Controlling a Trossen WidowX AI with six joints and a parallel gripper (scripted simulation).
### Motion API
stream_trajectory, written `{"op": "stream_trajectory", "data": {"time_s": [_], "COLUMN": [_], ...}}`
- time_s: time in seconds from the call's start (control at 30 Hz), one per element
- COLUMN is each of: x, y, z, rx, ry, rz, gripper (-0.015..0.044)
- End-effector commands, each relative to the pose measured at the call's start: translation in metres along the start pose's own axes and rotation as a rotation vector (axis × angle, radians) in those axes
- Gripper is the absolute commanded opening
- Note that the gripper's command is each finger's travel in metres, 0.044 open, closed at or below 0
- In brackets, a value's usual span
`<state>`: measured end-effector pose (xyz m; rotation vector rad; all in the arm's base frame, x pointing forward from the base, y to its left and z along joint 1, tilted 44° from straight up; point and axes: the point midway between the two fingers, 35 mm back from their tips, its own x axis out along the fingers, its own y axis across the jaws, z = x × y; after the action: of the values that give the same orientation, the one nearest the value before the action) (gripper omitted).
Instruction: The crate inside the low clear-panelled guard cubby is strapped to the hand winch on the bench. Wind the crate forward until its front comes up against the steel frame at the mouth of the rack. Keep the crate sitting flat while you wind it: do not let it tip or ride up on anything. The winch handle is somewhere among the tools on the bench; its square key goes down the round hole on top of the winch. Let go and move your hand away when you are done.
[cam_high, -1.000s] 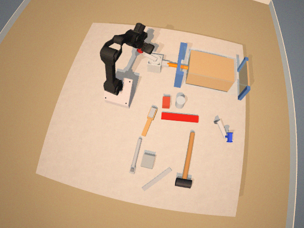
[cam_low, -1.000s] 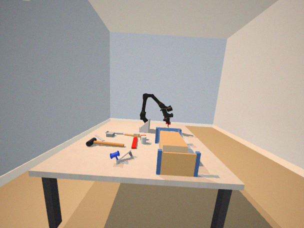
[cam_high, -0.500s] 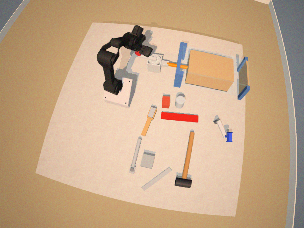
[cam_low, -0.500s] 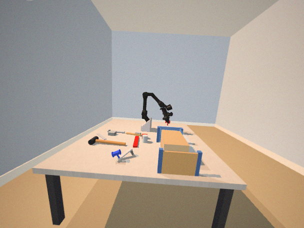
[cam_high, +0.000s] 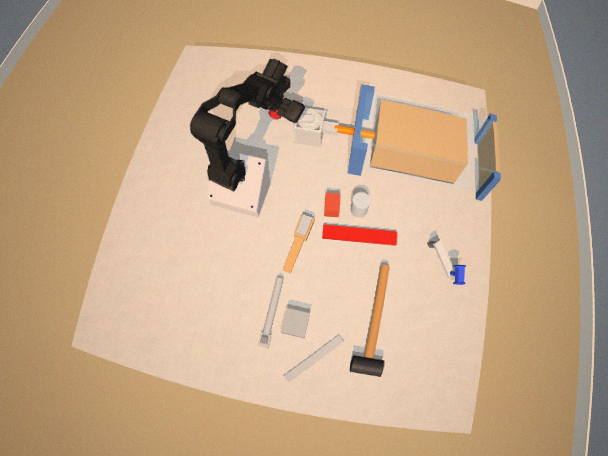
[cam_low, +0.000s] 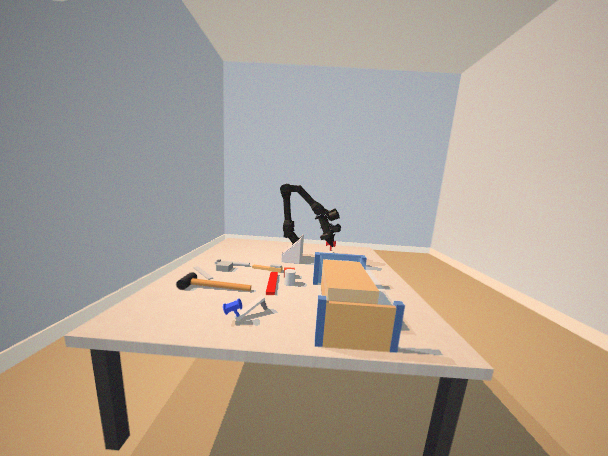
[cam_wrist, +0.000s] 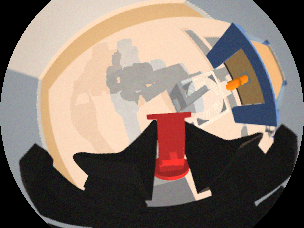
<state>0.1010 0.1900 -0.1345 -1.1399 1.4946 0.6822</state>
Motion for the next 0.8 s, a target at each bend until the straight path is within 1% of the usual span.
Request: {"op": "stream_trajectory", "data": {"time_s": [0.0, 0.77], "x": [-0.005, -0.015], "y": [-0.012, -0.042], "z": [-0.018, -0.037], "rx": [-0.002, -0.002], "ry": [0.023, 0.026], "rz": [-0.019, -0.022], "gripper": [0.0, 0.0]}}
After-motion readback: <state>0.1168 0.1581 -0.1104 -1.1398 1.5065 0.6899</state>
